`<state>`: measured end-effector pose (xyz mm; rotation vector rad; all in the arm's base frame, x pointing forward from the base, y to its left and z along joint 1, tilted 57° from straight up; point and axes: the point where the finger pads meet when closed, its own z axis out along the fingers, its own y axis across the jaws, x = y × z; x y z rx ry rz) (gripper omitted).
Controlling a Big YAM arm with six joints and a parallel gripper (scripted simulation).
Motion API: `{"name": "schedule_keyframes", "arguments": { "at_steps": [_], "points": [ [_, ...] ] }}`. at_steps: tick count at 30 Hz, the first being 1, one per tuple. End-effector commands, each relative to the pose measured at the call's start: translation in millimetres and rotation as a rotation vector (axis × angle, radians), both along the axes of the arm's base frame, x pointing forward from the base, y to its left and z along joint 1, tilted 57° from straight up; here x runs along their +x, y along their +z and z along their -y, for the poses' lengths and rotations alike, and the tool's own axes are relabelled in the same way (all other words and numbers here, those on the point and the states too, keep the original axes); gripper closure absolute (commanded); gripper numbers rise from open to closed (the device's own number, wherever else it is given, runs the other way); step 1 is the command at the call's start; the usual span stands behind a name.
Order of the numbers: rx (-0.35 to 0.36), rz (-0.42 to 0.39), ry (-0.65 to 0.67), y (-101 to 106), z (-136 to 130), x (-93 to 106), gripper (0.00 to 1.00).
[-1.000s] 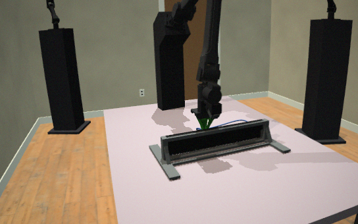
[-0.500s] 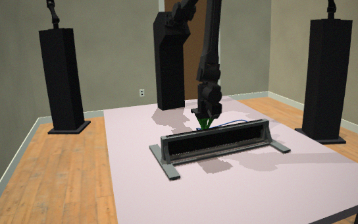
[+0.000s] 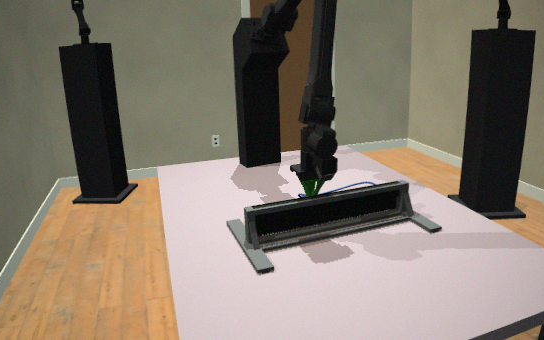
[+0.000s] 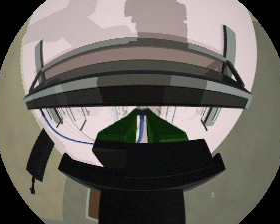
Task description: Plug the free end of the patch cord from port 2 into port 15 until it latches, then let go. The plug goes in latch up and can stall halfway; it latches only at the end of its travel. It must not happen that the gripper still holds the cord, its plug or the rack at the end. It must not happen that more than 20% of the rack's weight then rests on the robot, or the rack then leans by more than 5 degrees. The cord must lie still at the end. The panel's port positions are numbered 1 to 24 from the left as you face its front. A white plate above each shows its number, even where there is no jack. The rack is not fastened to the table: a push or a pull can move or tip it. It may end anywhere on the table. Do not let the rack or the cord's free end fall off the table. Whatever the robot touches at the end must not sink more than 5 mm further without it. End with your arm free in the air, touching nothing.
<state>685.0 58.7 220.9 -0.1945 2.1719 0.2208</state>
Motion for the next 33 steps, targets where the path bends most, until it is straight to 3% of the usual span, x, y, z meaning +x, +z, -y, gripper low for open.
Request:
{"name": "schedule_keyframes", "arguments": {
  "at_steps": [1,33],
  "points": [
    [-0.007,0.138,-0.018,68.8,12.1,23.3,1.00],
    [-0.007,0.144,-0.014,70.1,8.7,27.7,1.00]
  ]
}}
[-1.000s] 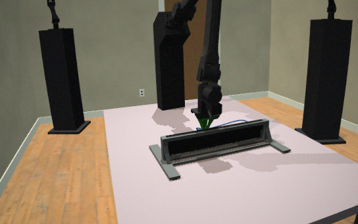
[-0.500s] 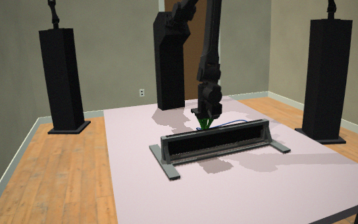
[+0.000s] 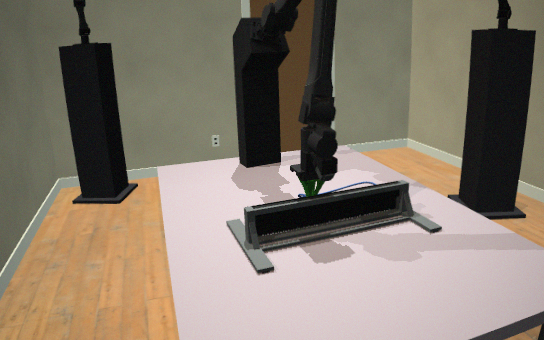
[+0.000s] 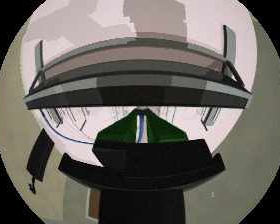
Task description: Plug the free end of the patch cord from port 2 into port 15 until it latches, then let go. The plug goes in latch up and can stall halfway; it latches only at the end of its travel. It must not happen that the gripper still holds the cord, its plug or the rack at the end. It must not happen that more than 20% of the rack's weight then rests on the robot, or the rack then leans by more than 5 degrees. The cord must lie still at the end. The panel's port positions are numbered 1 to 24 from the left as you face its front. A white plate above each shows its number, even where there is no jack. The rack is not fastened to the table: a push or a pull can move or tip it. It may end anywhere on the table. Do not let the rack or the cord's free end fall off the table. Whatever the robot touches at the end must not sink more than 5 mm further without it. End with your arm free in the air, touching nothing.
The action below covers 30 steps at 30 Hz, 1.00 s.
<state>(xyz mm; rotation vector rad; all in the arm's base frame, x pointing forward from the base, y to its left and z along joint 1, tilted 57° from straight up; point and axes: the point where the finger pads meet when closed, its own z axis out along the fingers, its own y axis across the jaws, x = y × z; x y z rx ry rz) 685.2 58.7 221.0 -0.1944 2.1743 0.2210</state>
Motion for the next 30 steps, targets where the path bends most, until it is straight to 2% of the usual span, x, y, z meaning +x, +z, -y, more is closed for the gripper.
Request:
{"name": "schedule_keyframes", "arguments": {
  "at_steps": [1,30],
  "points": [
    [-0.006,0.147,-0.014,70.3,8.6,27.6,1.00],
    [-0.005,0.162,-0.010,77.2,5.4,29.5,1.00]
  ]
}}
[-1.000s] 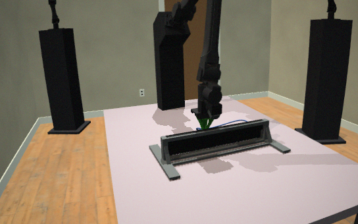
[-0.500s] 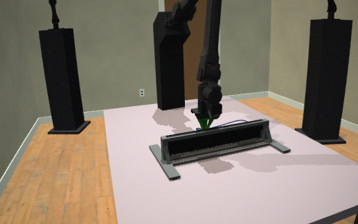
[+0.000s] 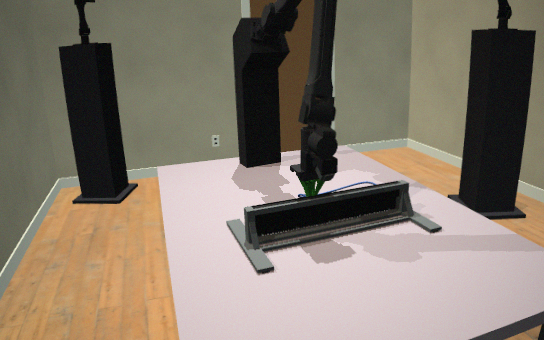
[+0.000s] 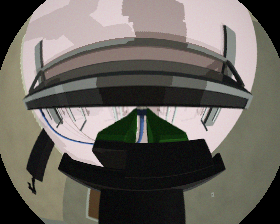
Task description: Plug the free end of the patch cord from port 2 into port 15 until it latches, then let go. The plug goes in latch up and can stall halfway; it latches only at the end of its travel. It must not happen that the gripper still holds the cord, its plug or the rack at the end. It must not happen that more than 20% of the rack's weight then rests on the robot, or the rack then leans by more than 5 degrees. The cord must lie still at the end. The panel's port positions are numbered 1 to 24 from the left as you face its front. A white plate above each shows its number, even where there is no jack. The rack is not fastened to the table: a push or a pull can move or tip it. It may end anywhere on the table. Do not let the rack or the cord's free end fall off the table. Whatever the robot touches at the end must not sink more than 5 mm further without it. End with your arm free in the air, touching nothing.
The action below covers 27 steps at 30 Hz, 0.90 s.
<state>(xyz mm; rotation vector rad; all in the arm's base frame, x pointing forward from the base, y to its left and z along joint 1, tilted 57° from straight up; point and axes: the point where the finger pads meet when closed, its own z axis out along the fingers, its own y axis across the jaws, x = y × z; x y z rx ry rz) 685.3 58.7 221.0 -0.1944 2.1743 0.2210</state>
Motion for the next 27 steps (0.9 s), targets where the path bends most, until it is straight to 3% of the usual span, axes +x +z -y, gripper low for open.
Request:
{"name": "schedule_keyframes", "arguments": {
  "at_steps": [1,27],
  "points": [
    [-0.005,0.162,-0.010,77.5,5.3,29.4,1.00],
    [-0.003,0.158,-0.008,81.1,2.4,30.8,1.00]
  ]
}}
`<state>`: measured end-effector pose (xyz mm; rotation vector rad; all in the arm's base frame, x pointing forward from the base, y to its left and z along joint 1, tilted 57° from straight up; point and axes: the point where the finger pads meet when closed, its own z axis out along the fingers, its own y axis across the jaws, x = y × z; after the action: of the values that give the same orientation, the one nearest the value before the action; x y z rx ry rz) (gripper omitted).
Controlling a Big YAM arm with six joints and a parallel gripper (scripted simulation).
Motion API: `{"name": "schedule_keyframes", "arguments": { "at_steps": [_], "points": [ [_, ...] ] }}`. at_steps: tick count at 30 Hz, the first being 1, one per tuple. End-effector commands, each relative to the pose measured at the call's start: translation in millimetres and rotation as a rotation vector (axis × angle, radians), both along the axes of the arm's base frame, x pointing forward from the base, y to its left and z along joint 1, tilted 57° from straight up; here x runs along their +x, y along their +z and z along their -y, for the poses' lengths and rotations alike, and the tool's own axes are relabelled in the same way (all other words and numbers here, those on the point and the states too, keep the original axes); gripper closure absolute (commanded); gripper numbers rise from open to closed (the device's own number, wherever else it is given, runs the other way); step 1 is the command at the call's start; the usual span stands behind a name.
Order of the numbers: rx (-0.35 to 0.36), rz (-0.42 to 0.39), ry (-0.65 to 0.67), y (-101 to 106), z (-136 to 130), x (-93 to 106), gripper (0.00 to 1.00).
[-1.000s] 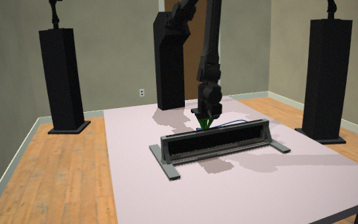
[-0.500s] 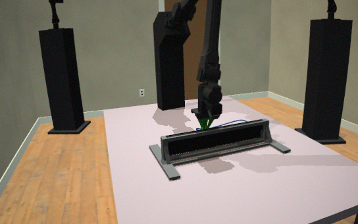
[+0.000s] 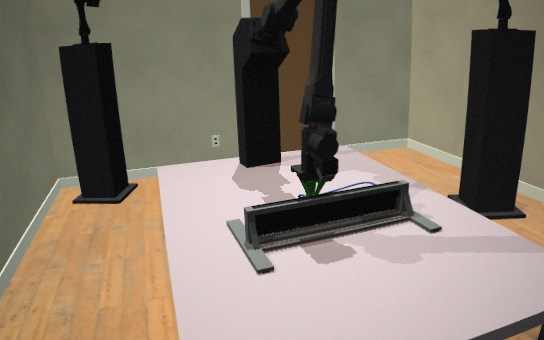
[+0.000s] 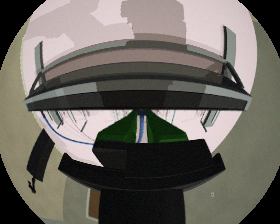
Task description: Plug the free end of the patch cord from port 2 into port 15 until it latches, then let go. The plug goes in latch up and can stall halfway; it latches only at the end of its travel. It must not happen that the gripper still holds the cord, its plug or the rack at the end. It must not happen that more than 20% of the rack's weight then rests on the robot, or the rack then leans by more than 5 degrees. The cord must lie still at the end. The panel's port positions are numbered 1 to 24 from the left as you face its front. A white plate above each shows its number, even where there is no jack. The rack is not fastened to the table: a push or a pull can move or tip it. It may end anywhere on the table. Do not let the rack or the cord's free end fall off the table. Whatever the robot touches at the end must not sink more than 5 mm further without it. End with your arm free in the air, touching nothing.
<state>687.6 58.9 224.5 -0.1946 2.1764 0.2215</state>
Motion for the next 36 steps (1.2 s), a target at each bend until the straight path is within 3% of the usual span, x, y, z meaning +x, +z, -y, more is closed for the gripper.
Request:
{"name": "schedule_keyframes", "arguments": {
  "at_steps": [1,36],
  "points": [
    [-0.003,0.161,-0.008,78.8,2.5,28.3,1.00],
    [-0.001,0.173,-0.008,86.9,1.2,26.0,1.00]
  ]
}}
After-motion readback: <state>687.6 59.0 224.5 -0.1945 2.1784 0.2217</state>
